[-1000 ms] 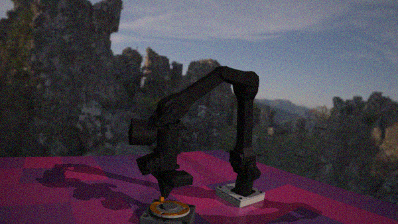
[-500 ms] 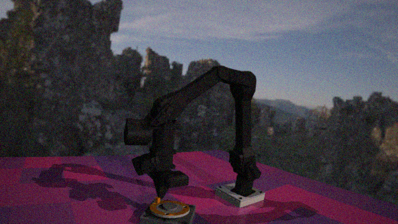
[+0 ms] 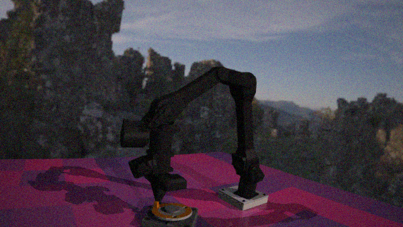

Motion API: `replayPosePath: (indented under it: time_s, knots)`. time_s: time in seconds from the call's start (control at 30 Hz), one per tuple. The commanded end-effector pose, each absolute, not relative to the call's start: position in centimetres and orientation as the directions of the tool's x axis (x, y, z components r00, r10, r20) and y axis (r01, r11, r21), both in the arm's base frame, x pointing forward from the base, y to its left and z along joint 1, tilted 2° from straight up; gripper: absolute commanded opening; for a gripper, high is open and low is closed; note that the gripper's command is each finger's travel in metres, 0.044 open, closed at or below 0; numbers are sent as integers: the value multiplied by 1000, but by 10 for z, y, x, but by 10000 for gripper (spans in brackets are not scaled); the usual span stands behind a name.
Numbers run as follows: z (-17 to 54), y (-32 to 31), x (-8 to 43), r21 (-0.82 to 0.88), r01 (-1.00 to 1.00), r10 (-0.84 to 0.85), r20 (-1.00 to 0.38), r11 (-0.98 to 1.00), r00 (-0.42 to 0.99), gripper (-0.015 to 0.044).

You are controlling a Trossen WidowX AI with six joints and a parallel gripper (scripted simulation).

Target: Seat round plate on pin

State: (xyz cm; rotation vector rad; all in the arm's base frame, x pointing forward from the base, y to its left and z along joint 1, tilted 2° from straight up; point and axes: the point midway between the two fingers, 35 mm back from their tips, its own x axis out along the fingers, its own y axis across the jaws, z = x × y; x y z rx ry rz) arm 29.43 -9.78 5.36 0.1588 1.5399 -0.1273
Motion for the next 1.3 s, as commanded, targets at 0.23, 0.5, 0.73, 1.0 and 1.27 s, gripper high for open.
replayPosePath:
  time_s: [0.23, 0.5, 0.73, 1.0, 1.27]
  knots:
    - [55, -93, 310, 24, 185, 18, -999, 983, 36, 0]
    - [56, -86, 320, 25, 185, 18, -999, 982, 37, 0]
    - [58, -80, 326, 25, 185, 19, -999, 982, 37, 0]
    - [59, -72, 331, 26, 185, 19, -999, 982, 38, 0]
    - [60, -65, 335, 27, 185, 20, -999, 982, 38, 0]
